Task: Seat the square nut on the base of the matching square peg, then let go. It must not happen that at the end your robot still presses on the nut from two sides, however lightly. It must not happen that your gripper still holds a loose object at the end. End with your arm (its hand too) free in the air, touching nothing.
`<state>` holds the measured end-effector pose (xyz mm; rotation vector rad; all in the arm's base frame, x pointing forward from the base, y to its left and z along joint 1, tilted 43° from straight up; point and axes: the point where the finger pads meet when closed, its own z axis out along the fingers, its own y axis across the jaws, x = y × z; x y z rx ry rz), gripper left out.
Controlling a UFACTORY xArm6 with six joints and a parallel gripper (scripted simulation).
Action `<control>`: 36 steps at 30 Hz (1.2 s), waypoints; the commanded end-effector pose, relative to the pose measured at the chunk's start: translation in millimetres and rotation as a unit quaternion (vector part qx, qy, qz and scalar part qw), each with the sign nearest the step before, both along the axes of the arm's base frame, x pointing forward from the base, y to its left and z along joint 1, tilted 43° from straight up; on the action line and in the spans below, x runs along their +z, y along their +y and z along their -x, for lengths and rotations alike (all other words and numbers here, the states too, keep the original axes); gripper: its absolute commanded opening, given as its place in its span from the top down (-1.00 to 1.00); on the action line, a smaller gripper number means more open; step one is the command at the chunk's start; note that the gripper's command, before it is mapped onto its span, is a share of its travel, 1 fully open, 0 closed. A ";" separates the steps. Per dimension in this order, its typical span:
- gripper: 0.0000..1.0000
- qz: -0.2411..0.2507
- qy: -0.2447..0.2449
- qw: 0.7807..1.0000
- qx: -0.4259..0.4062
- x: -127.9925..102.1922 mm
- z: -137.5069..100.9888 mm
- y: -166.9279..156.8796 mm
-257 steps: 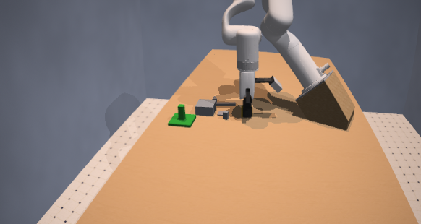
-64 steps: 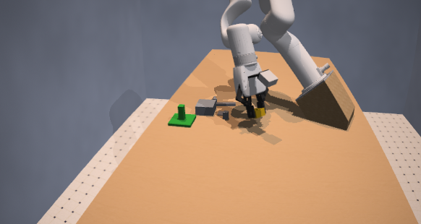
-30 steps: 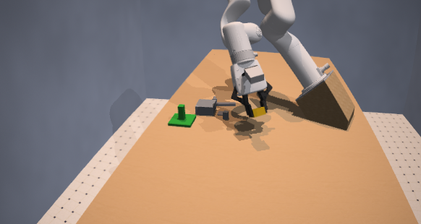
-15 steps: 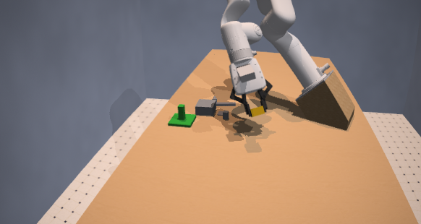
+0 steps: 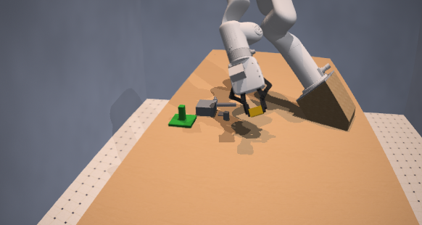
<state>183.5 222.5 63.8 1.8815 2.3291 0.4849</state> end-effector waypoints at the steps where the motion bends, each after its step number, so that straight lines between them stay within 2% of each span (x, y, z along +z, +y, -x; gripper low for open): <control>1: 1.00 -0.014 0.006 1.000 -0.021 1.7 0.2 4.4; 17: 1.00 -0.073 0.040 0.989 -0.123 7.3 0.9 20.2; 36: 1.00 -0.141 0.083 0.954 -0.250 15.0 -1.3 37.3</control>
